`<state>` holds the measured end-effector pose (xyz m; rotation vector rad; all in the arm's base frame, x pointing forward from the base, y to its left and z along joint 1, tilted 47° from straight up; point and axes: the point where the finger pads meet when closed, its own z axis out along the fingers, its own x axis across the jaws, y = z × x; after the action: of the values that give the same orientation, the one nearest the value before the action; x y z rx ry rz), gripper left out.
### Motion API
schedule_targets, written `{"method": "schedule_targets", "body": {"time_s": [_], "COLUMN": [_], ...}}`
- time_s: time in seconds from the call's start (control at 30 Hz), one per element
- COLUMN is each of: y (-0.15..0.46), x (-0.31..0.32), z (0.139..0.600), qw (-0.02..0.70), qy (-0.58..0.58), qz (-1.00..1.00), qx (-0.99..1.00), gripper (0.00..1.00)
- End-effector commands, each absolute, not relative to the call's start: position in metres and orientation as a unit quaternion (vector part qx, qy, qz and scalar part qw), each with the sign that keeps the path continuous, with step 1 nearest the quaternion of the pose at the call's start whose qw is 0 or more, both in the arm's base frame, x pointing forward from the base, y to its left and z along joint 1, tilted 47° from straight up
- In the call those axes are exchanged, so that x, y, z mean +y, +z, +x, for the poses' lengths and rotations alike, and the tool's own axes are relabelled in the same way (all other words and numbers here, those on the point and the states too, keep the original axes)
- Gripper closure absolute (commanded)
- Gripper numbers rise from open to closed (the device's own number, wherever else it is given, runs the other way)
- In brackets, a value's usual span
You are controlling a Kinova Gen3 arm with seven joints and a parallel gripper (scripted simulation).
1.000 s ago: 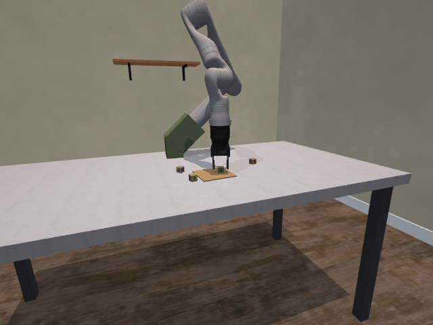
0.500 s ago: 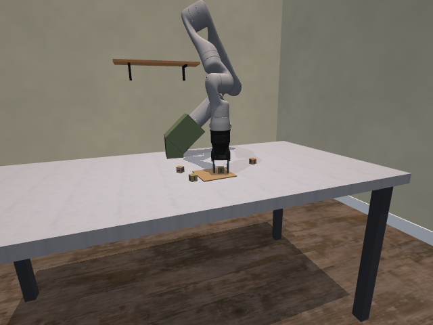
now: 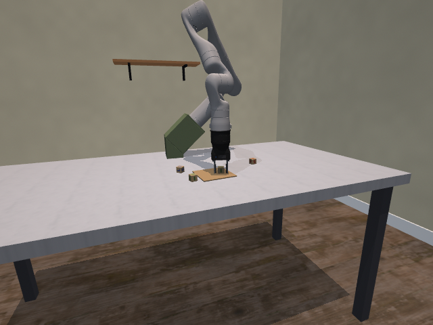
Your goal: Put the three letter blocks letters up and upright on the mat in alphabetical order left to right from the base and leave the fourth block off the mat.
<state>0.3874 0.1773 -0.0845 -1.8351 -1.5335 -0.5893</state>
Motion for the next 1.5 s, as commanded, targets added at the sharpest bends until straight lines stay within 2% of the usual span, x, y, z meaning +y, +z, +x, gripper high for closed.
{"method": "schedule_targets", "body": {"time_s": [0.0,0.47,0.5,1.47], "y": [-0.0842,-0.0842,-0.0842,-0.0842], "x": [0.1766,0.1766,0.1766,0.1766], "z": [0.3881,0.3881,0.3881,0.3881], "qw": [0.332,0.332,0.332,0.332], "qy": [-0.226,-0.226,-0.226,-0.226], "qz": [-0.703,-0.703,-0.703,-0.703], "qx": [-0.587,-0.587,-0.587,-0.587], "gripper": [0.21,0.21,0.51,0.51]}}
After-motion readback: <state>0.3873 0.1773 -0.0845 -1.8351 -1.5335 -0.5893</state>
